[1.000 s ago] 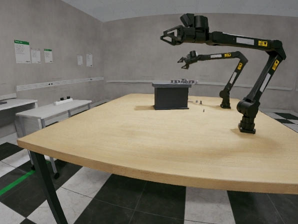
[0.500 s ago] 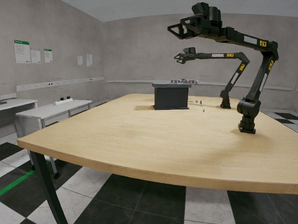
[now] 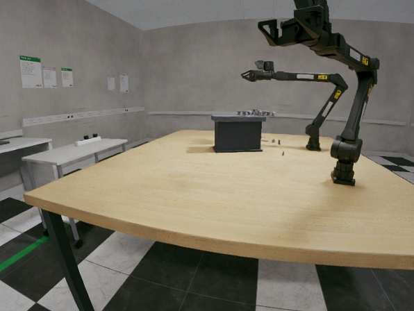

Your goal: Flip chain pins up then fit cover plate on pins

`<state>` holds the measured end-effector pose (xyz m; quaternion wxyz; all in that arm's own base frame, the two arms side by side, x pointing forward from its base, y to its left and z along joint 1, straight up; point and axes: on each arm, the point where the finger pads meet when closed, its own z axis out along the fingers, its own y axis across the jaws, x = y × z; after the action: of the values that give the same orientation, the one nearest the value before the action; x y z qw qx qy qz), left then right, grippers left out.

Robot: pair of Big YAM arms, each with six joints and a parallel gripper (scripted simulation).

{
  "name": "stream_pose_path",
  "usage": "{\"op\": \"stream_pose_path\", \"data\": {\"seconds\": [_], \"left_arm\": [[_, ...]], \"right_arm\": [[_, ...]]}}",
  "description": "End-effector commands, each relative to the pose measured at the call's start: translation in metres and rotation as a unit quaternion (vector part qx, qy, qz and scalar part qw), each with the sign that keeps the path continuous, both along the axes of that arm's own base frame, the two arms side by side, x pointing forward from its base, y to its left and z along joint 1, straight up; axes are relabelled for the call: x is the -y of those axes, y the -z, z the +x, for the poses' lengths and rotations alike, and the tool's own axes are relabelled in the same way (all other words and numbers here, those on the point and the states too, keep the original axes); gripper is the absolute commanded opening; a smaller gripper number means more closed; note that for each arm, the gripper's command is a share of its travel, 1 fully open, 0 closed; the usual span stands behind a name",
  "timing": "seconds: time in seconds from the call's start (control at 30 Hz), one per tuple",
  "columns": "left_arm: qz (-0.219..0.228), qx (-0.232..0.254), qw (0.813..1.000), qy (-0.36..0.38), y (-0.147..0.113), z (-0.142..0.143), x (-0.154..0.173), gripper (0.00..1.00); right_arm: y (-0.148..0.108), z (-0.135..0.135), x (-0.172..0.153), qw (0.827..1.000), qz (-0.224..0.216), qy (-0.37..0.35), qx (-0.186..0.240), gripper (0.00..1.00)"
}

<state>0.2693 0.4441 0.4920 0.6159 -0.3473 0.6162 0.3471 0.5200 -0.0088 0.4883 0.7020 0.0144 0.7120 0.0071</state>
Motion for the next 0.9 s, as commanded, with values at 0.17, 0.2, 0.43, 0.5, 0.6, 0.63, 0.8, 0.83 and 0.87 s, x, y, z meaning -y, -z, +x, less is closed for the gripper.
{"op": "stream_pose_path", "data": {"seconds": [0.17, 0.2, 0.43, 0.5, 0.6, 0.63, 0.8, 0.83, 0.87], "left_arm": [[0.041, 0.021, 0.999, -0.001, -0.049, -0.004, 0.001, 1.00], [0.041, 0.022, 0.999, -0.004, -0.050, -0.006, 0.000, 1.00], [0.040, 0.025, 0.999, -0.011, -0.050, -0.012, -0.002, 1.00], [0.040, 0.025, 0.999, -0.009, -0.050, -0.010, -0.001, 1.00], [0.040, 0.025, 0.999, -0.008, -0.050, -0.009, 0.000, 1.00], [0.040, 0.025, 0.999, -0.008, -0.050, -0.009, 0.000, 1.00], [0.034, 0.021, 0.999, -0.008, -0.042, -0.009, 0.000, 1.00], [0.034, 0.021, 0.999, -0.008, -0.042, -0.009, 0.000, 1.00], [0.034, 0.021, 0.999, -0.008, -0.042, -0.009, 0.000, 1.00]], "right_arm": [[-0.021, -0.005, 0.001, 0.999, -0.020, 0.005, 0.029, 1.00], [-0.031, -0.006, -0.001, 0.999, -0.010, 0.001, 0.035, 1.00], [-0.037, 0.000, -0.011, 0.999, -0.008, -0.007, 0.038, 0.53], [-0.036, 0.001, -0.008, 0.999, -0.011, -0.003, 0.037, 0.53], [-0.037, 0.001, -0.003, 0.999, -0.018, 0.001, 0.037, 0.53], [-0.037, 0.001, -0.003, 0.999, -0.018, 0.001, 0.037, 0.53], [-0.038, 0.000, -0.002, 0.999, -0.020, 0.002, 0.038, 0.53], [-0.022, -0.011, -0.017, 0.999, -0.025, -0.012, 0.030, 0.53], [-0.024, -0.013, -0.017, 0.999, -0.032, -0.013, 0.034, 0.53]]}}
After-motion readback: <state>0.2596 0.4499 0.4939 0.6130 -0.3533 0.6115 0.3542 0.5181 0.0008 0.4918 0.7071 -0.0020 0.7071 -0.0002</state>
